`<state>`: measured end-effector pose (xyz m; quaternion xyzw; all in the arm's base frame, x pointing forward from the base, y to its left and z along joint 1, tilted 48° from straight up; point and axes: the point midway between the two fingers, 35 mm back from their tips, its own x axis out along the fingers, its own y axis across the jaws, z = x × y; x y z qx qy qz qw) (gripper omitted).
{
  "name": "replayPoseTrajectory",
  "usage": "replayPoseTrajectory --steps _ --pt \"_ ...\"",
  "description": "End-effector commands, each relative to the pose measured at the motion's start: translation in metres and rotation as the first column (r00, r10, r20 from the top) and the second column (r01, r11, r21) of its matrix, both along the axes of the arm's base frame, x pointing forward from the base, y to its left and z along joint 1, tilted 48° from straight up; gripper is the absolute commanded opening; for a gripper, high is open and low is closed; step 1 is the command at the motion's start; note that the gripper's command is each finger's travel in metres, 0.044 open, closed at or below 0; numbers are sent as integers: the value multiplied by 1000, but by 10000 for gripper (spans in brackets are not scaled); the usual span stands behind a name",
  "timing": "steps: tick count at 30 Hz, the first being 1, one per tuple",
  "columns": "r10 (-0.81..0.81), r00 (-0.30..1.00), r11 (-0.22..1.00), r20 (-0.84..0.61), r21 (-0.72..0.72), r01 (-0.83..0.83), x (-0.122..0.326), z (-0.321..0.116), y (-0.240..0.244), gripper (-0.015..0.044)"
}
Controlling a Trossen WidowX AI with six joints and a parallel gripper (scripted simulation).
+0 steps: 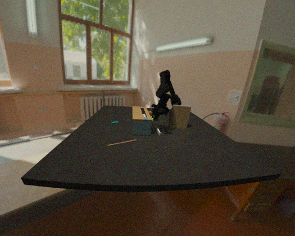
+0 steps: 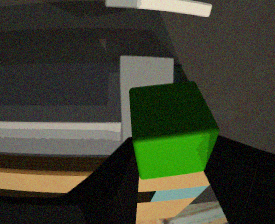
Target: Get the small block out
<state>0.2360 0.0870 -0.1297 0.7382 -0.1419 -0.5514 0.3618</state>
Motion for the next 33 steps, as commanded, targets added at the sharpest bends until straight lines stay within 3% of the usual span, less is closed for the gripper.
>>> replayPoseTrajectory --steps 1,16,33 --pt "51 998 999 -47 1 -51 -2 12 3 0" --pt "244 955 970 -168 42 -240 -4 58 18 0" --pt "246 954 969 -169 43 -242 -4 58 18 0"
